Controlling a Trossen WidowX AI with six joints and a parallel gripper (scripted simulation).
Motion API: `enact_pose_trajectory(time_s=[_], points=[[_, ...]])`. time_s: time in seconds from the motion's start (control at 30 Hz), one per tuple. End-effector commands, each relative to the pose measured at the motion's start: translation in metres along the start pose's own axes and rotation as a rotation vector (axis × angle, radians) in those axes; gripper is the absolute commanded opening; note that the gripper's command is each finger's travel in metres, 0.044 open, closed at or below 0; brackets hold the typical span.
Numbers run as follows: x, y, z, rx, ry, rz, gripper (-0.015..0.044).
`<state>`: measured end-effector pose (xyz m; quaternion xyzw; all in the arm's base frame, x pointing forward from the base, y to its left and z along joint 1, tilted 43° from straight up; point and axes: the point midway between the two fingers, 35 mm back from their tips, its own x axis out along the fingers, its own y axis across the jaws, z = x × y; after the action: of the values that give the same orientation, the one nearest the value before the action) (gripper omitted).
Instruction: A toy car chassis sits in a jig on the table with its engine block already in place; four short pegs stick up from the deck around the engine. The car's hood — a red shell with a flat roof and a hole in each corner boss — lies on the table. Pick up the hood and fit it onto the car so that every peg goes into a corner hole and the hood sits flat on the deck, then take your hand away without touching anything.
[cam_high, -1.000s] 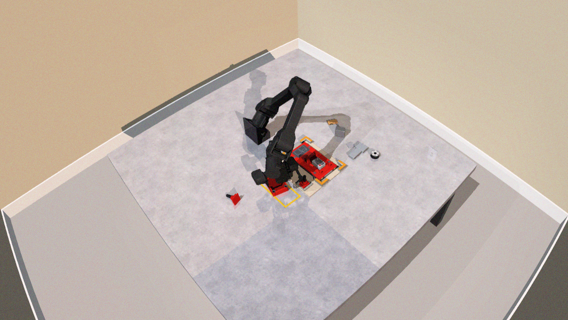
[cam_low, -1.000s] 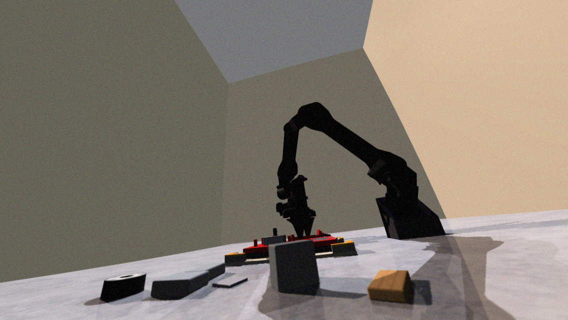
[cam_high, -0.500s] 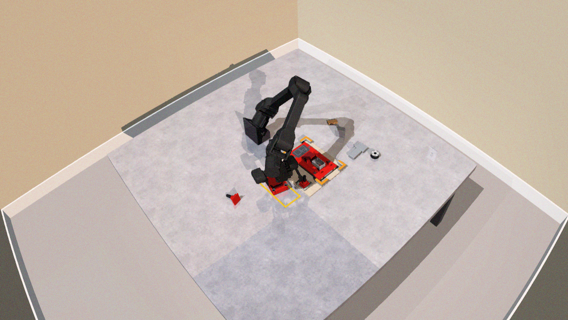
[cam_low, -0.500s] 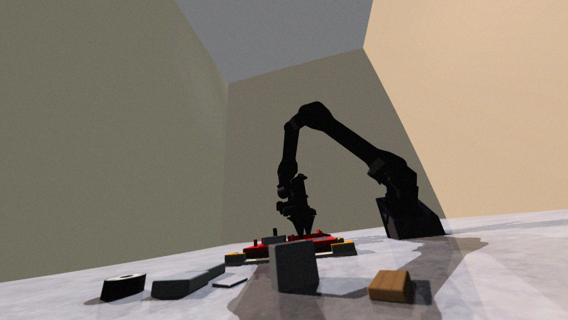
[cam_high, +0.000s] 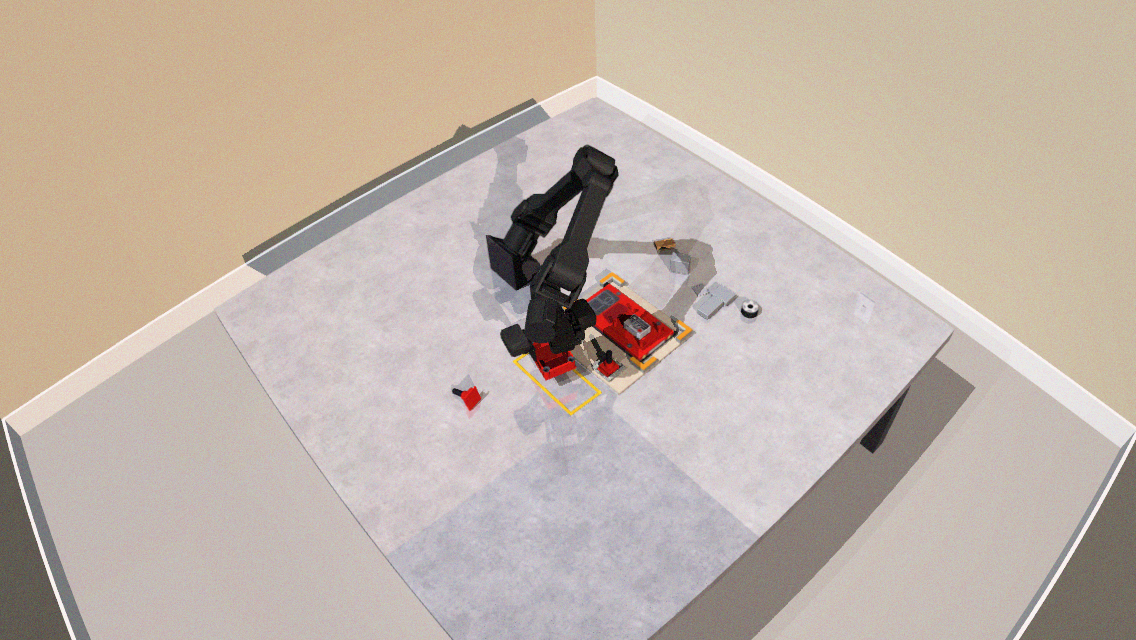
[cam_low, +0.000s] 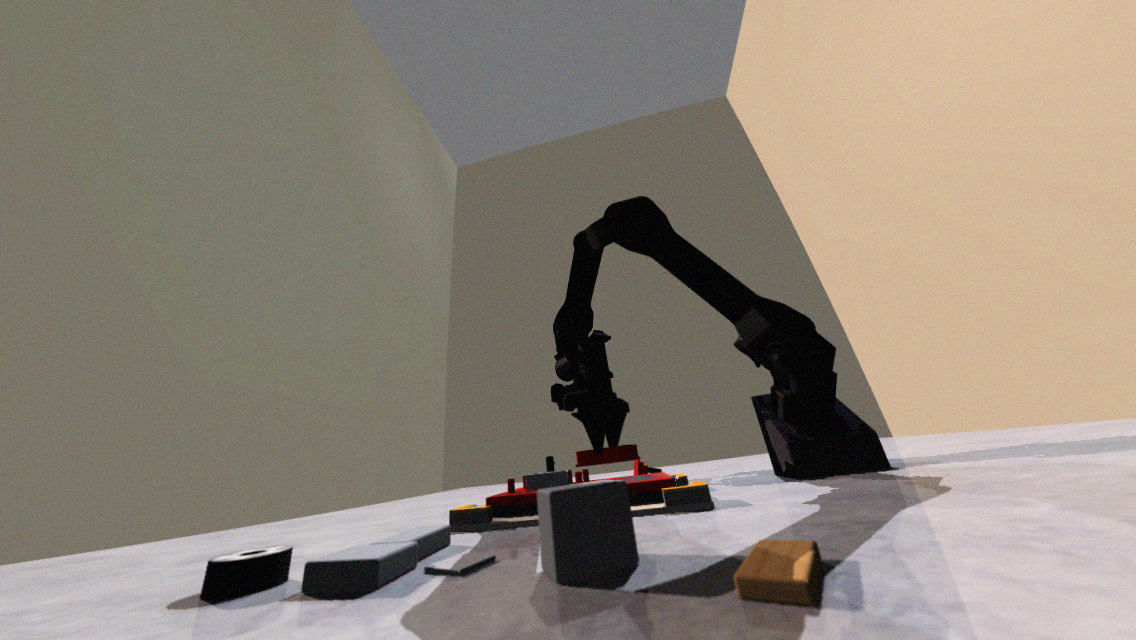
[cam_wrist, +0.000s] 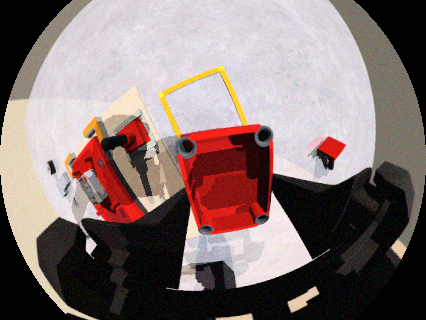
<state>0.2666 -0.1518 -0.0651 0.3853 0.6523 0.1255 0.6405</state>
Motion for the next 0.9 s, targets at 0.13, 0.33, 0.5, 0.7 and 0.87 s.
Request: enact_pose_trajectory(time_s=[0.13,0.33,0.5,0.7,0.87], points=[[-0.023,-0.001,0.002,-0.005,-0.007,-0.009,0.0000],[-0.035,-0.001,0.002,-0.005,-0.007,-0.009,0.0000],[-0.042,-0.001,0.002,-0.005,-0.007,-0.009,0.0000],[-0.038,-0.001,0.000,-0.050,-0.004,-0.003,0.0000],[-0.039,-0.002,0.000,-0.150,-0.004,-0.003,0.0000]])
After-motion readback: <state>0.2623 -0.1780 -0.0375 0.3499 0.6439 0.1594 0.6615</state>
